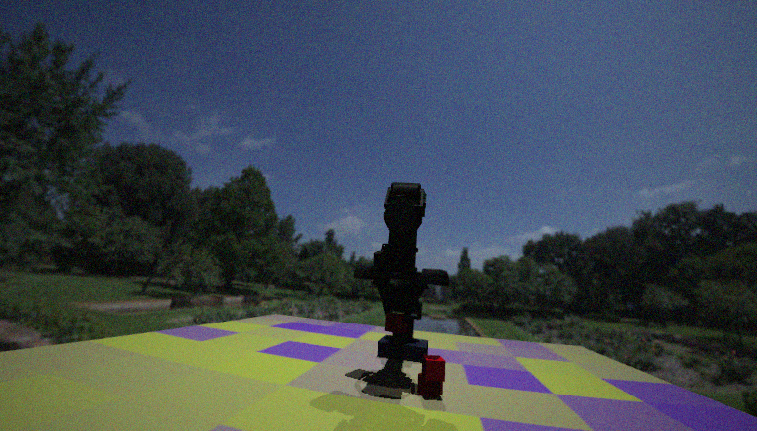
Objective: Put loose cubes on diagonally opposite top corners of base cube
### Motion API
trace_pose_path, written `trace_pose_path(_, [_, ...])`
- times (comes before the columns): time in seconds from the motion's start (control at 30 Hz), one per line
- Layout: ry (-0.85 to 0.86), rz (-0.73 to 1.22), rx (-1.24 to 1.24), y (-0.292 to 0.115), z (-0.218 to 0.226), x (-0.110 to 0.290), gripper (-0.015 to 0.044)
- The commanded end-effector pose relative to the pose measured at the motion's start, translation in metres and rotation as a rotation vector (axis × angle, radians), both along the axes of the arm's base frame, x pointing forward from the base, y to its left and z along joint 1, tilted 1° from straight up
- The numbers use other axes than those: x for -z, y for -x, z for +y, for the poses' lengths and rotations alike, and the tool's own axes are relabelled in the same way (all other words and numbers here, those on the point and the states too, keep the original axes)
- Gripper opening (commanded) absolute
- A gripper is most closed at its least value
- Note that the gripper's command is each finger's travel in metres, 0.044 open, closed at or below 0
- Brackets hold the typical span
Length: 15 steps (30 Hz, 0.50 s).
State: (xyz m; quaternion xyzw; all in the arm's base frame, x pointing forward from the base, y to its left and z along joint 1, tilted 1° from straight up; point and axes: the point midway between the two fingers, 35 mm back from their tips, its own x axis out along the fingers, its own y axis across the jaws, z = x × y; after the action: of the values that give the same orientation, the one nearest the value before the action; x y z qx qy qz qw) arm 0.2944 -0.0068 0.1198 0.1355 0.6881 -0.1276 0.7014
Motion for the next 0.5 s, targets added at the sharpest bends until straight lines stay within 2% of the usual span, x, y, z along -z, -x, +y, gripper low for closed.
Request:
trace_pose_path(0.0, [-0.003, 0.002, -0.081, 0.002, 0.009, 0.001, 0.0105])
trace_pose_path(0.47, [-0.003, 0.002, -0.362, 0.006, 0.038, 0.002, 0.0105])
